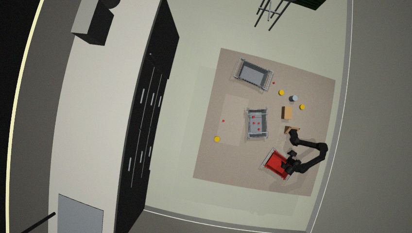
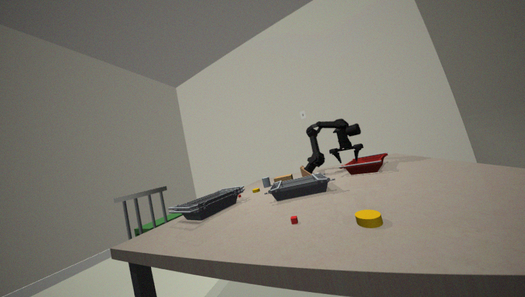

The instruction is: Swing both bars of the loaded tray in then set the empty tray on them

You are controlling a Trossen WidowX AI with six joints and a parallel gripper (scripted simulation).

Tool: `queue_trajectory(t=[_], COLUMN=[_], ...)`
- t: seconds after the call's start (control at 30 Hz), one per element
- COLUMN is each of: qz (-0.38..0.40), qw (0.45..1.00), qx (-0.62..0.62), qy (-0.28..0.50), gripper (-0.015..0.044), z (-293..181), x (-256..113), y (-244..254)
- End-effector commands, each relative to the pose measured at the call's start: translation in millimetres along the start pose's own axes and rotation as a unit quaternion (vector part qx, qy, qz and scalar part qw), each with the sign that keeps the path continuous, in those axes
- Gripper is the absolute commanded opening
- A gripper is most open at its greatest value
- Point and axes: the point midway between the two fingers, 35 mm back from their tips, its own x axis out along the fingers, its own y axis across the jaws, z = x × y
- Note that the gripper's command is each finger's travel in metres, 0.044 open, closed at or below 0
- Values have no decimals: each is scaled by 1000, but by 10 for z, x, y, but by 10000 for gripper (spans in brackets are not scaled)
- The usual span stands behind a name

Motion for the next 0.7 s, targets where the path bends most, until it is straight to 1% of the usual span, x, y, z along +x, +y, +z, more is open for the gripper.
queue_trajectory(t=[0.0,0.67], qz=[0,-14], qw=[1000,1000], qx=[2,6], qy=[3,-2], gripper=[440,440], z=[-11,54], x=[75,377], y=[2,-31])
